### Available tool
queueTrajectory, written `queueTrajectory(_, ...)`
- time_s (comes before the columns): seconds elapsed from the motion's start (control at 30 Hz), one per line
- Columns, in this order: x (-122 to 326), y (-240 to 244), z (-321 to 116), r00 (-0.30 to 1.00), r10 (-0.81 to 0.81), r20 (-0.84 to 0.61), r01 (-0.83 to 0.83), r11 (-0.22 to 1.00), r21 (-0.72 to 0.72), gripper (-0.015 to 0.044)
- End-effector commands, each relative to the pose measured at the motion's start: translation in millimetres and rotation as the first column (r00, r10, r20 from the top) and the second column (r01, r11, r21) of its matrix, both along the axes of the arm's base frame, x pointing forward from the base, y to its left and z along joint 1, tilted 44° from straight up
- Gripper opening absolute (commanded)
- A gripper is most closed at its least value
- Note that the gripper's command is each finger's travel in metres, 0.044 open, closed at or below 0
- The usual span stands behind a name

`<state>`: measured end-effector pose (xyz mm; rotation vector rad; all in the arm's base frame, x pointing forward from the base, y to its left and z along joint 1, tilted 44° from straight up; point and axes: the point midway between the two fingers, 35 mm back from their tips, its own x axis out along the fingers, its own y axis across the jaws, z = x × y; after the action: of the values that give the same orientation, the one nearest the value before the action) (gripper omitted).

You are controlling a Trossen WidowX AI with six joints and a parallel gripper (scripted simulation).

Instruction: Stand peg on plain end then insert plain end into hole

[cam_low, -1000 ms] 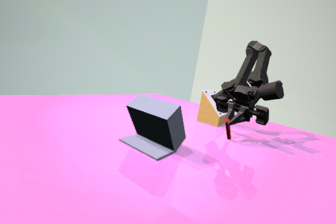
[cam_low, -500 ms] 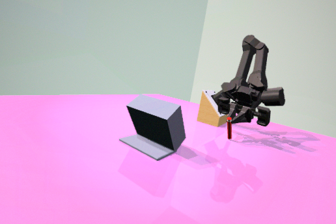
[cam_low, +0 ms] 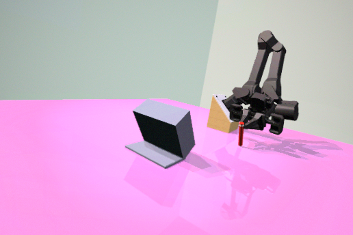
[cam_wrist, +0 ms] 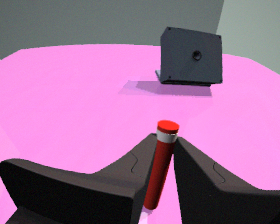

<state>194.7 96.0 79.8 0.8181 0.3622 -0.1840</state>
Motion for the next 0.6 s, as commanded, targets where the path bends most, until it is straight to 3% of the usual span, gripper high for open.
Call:
queueTrajectory(0.0,-2.7,0.9,0.2,0.999,-0.028,0.028,0.028,1.000,-0.009,0.0051)
queueTrajectory(0.57,-11.7,4.5,-0.8,0.988,-0.109,0.110,0.114,0.993,-0.039,0.0051)
